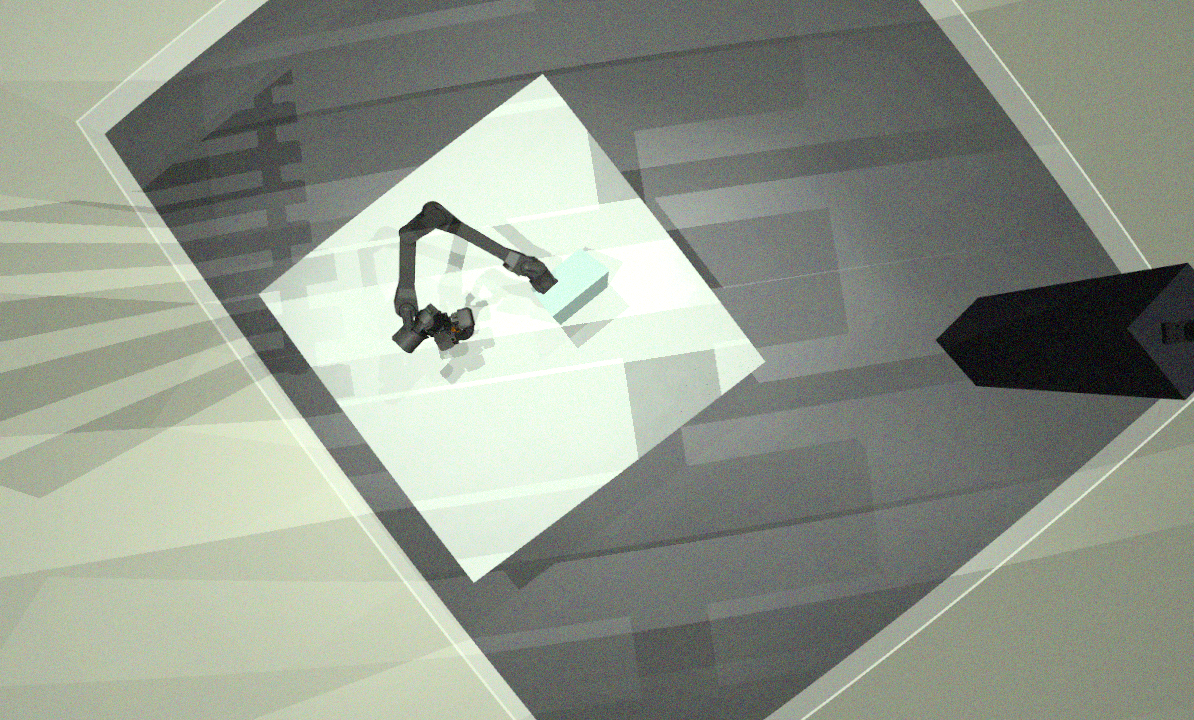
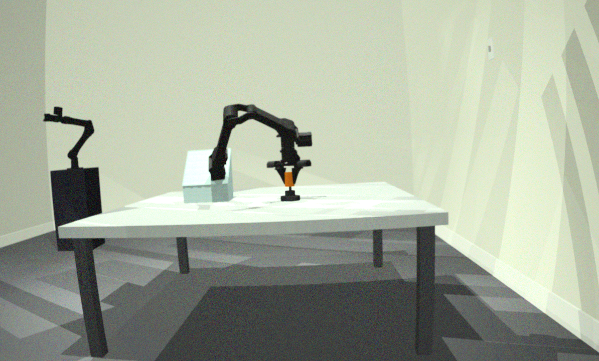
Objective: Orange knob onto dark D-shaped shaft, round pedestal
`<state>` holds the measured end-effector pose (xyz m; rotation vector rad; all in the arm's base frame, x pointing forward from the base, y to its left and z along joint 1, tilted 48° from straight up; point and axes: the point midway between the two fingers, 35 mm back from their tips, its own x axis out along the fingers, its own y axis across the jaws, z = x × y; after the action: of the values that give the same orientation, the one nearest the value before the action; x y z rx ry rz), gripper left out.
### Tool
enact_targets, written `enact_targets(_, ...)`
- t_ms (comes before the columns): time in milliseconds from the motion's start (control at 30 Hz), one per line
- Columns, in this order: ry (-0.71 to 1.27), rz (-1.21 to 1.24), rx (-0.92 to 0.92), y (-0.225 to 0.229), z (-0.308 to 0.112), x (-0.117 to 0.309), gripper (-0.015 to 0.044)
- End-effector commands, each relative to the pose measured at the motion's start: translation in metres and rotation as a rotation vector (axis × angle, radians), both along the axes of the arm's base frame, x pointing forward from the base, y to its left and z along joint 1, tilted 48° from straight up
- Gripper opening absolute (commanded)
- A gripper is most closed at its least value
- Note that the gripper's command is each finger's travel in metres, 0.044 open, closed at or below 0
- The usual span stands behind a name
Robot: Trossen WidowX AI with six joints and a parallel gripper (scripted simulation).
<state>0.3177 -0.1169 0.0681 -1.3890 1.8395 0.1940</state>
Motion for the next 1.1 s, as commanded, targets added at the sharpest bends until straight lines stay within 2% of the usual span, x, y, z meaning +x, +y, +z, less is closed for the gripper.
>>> enact_targets(0,0.000,0.003,-0.001,0.0026,0.0013,0.0010,0.0000)
enact_targets(167,0.019,0.020,0.001,0.0044,0.0017,-0.0001,0.0000)
enact_targets(367,0.155,0.143,0.014,0.0057,-0.0005,-0.0028,0.0000)
enact_targets(1067,0.155,0.143,0.014,0.0022,0.0024,0.0006,0.0000)
